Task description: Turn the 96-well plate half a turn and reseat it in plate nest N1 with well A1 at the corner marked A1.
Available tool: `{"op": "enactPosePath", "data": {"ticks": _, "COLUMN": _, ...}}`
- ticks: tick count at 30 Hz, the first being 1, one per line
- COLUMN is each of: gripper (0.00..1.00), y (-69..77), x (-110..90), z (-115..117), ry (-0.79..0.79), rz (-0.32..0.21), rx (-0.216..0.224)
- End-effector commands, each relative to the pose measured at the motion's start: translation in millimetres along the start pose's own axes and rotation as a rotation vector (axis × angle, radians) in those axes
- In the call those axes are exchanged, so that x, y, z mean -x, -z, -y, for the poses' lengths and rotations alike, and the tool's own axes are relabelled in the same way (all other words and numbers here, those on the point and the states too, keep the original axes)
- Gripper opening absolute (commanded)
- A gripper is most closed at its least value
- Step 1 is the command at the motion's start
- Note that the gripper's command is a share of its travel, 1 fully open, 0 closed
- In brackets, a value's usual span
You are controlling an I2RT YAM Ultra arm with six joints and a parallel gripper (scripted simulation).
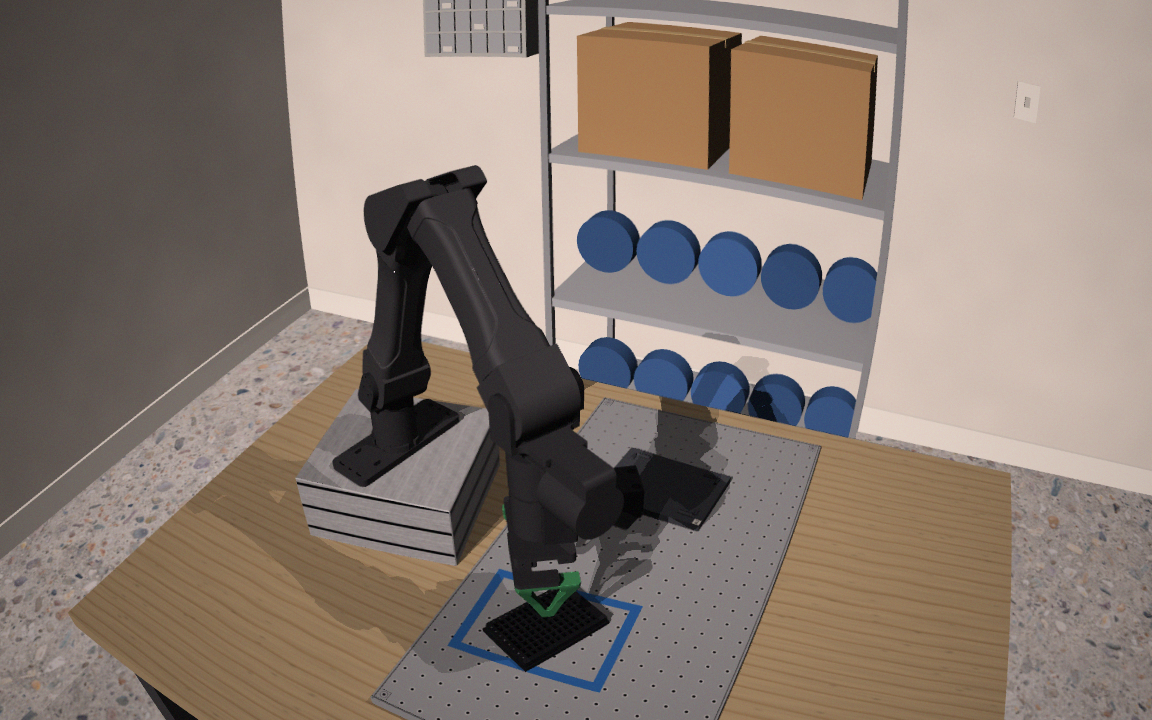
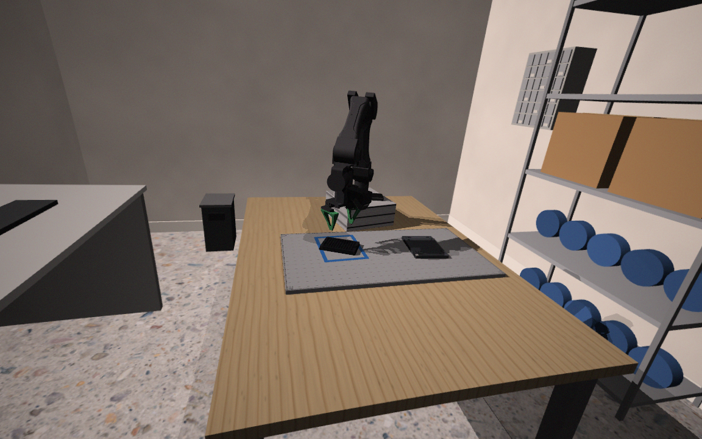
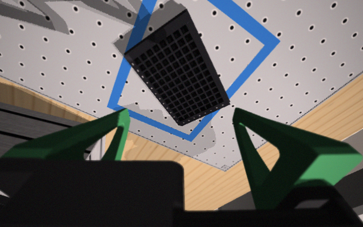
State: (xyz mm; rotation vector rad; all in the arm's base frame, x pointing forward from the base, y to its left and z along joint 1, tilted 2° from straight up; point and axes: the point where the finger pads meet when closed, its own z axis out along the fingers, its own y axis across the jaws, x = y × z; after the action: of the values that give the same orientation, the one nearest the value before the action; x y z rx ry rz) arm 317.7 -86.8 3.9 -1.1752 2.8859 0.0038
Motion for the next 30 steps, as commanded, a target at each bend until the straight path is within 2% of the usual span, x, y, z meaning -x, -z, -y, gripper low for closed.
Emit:
{"op": "enactPosePath", "data": {"ticks": 1, "gripper": 1.0, "y": 5.1, "x": 2.3, "z": 2.8, "ry": -0.134, "rz": 0.013, "rx": -0.013}}
{"op": "enactPosePath", "data": {"ticks": 14, "gripper": 1.0, "y": 5.1, "x": 2.3, "z": 2.9, "ry": -0.567, "rz": 0.016, "rx": -0.01}}
{"op": "enactPosePath", "data": {"ticks": 16, "gripper": 1.0, "y": 5.1, "x": 2.3, "z": 2.9, "ry": -0.567, "rz": 0.016, "rx": -0.01}}
{"op": "enactPosePath", "data": {"ticks": 30, "gripper": 1.0, "y": 5.1, "x": 2.3, "z": 2.9, "ry": -1.034, "rz": 0.018, "rx": -0.006}}
